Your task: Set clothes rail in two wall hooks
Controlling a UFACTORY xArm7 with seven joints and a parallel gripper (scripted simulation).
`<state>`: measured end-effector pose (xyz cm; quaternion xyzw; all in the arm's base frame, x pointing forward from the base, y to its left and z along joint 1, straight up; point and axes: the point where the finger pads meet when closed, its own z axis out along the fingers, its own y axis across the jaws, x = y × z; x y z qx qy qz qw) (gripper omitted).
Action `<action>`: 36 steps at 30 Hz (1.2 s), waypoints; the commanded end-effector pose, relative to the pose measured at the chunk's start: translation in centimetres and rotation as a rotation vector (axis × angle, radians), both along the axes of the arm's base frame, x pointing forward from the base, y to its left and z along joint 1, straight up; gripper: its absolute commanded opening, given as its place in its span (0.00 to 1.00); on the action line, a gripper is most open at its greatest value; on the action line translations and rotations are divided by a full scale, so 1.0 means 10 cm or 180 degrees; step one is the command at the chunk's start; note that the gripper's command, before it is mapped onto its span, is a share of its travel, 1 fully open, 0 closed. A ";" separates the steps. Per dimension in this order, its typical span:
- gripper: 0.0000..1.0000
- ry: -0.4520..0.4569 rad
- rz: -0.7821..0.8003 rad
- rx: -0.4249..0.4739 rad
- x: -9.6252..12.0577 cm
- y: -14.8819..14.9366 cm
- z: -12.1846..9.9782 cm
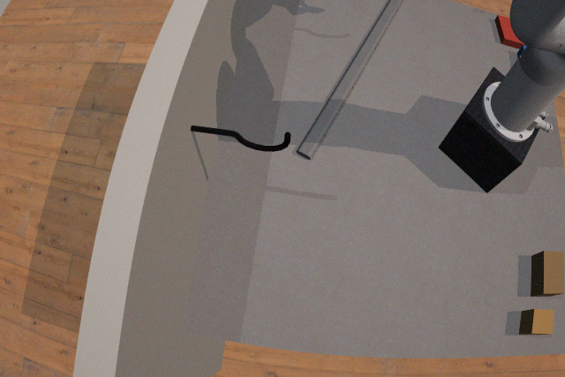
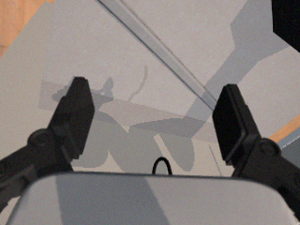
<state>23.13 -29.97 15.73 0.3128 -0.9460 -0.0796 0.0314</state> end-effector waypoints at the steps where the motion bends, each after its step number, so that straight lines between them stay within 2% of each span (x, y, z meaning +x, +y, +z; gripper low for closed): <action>1: 1.00 -0.0075 0.0341 -0.0064 0.16 0.17 -0.04; 7: 1.00 -0.0075 0.0341 -0.0064 0.24 0.29 -0.07; 10: 1.00 -0.0135 0.0651 -0.0105 0.32 0.42 -0.10; 16: 1.00 -0.0142 0.0689 -0.0110 0.41 0.57 -0.15; 19: 1.00 -0.0204 0.0999 -0.0148 0.47 0.71 -0.18; 27: 1.00 -0.0212 0.1037 -0.0153 0.55 0.87 -0.22; 30: 1.00 -0.0276 0.1346 -0.0188 0.59 1.01 -0.26; 36: 1.00 -0.0284 0.1384 -0.0192 0.65 1.17 -0.30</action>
